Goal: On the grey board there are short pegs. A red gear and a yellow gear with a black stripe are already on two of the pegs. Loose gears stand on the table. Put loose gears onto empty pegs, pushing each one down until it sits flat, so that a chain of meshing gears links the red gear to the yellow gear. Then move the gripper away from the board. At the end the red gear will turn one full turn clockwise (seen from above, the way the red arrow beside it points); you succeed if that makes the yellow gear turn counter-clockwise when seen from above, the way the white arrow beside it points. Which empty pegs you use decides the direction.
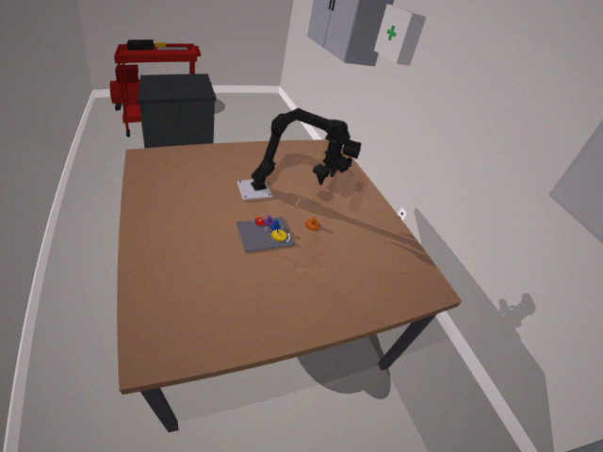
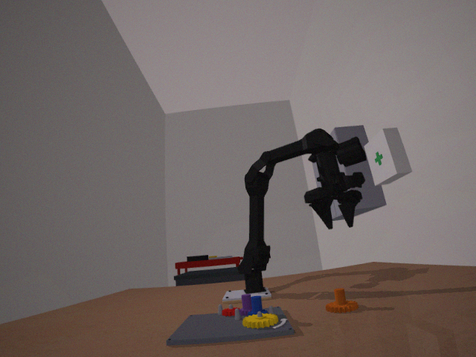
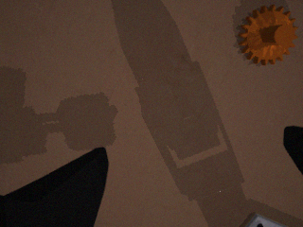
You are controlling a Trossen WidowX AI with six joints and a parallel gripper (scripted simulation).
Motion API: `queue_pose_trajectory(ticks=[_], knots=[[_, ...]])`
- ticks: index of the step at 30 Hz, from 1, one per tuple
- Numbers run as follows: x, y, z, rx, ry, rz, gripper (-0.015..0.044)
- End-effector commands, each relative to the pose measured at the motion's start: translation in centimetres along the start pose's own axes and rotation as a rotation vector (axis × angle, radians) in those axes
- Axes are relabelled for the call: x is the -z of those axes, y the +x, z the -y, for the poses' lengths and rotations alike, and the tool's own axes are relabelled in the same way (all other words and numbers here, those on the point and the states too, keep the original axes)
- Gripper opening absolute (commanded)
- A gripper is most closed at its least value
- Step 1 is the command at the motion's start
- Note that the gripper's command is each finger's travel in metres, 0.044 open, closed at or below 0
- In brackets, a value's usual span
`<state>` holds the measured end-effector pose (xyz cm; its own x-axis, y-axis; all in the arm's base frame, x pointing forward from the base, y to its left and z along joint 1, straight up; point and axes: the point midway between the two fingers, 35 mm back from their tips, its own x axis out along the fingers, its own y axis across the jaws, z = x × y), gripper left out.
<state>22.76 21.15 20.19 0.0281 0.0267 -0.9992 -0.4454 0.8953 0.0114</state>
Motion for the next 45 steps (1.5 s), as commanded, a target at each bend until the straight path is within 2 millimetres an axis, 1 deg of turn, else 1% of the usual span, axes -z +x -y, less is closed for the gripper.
queue_pose_trajectory(ticks=[1, 45], knots=[[0.02, -0.01, 0.00, 0.000, 0.003, -0.001, 0.0440], [0.02, -0.01, 0.00, 0.000, 0.003, -0.001, 0.0440]])
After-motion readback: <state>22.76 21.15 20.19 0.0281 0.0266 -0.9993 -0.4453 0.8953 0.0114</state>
